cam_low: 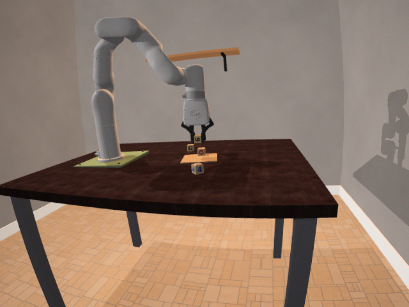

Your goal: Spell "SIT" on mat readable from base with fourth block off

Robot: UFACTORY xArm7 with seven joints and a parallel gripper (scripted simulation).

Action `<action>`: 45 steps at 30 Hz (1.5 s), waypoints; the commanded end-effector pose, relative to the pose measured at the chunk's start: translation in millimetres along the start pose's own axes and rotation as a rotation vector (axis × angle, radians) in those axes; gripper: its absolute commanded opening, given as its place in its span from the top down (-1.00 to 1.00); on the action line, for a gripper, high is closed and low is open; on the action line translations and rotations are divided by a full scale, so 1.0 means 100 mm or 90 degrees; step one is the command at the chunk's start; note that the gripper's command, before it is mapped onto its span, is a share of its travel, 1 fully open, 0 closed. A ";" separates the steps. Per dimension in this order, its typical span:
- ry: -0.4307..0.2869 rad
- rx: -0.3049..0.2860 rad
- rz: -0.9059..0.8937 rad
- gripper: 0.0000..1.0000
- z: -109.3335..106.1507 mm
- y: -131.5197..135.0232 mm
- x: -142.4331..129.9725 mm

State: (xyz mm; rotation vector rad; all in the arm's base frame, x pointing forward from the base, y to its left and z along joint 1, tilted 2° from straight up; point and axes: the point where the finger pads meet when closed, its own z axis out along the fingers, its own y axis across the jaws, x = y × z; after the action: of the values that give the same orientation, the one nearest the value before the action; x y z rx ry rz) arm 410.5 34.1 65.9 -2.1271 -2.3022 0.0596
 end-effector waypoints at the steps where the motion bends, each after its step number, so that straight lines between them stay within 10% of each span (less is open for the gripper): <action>1: 0.001 -0.003 0.000 0.47 0.17 0.03 0.00; 15: 0.001 -0.003 0.000 0.47 0.54 0.03 0.00; 45: 0.001 -0.003 0.000 0.47 0.55 0.03 0.00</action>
State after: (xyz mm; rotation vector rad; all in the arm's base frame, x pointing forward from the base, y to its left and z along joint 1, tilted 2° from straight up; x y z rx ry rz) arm 410.1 32.9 9.4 -2.1258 -2.3024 0.0568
